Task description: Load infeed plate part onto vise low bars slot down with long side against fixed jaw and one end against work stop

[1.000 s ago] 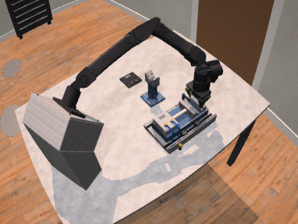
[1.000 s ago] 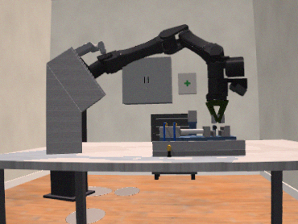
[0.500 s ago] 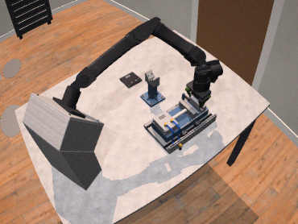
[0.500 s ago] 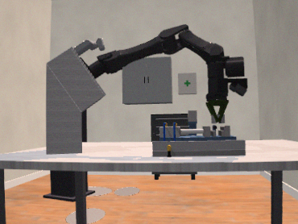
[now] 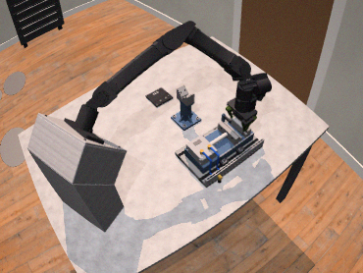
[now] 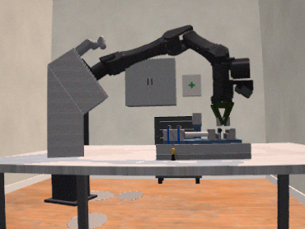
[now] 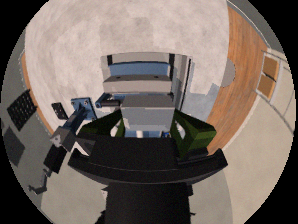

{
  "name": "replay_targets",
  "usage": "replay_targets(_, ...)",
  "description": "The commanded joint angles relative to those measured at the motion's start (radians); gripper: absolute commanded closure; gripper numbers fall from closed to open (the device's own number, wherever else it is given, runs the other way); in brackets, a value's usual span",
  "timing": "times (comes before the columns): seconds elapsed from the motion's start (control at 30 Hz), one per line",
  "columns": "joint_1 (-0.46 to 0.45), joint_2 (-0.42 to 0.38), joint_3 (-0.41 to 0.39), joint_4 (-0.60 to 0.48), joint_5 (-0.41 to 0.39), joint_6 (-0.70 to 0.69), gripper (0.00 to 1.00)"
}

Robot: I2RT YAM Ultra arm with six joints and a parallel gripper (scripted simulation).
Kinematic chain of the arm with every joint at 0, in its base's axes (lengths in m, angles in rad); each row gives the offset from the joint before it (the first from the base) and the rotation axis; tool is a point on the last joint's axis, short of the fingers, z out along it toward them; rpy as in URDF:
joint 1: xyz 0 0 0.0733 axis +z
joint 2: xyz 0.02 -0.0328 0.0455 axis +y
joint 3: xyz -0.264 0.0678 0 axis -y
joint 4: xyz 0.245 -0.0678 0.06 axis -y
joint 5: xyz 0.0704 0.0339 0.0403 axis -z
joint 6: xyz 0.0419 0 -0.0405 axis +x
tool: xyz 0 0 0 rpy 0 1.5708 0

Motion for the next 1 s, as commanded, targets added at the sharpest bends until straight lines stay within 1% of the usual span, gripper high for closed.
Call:
replay_targets(0.0, -0.021, -0.013, -0.012, 0.011, 0.005, 0.004, 1.00)
replay_targets(0.6, -0.021, -0.014, -0.018, 0.014, 0.005, 0.006, 1.00)
replay_targets(0.67, -0.021, -0.015, -0.008, 0.009, 0.005, 0.007, 1.00)
replay_targets(0.8, -0.021, -0.020, -0.022, 0.015, 0.003, 0.008, 1.00)
replay_targets(0.9, -0.021, -0.021, -0.015, 0.011, 0.003, 0.009, 1.00)
replay_targets(0.93, -0.021, -0.023, 0.006, 0.012, 0.003, 0.008, 1.00)
replay_targets(0.97, -0.021, -0.023, 0.002, 0.015, 0.003, 0.009, 1.00)
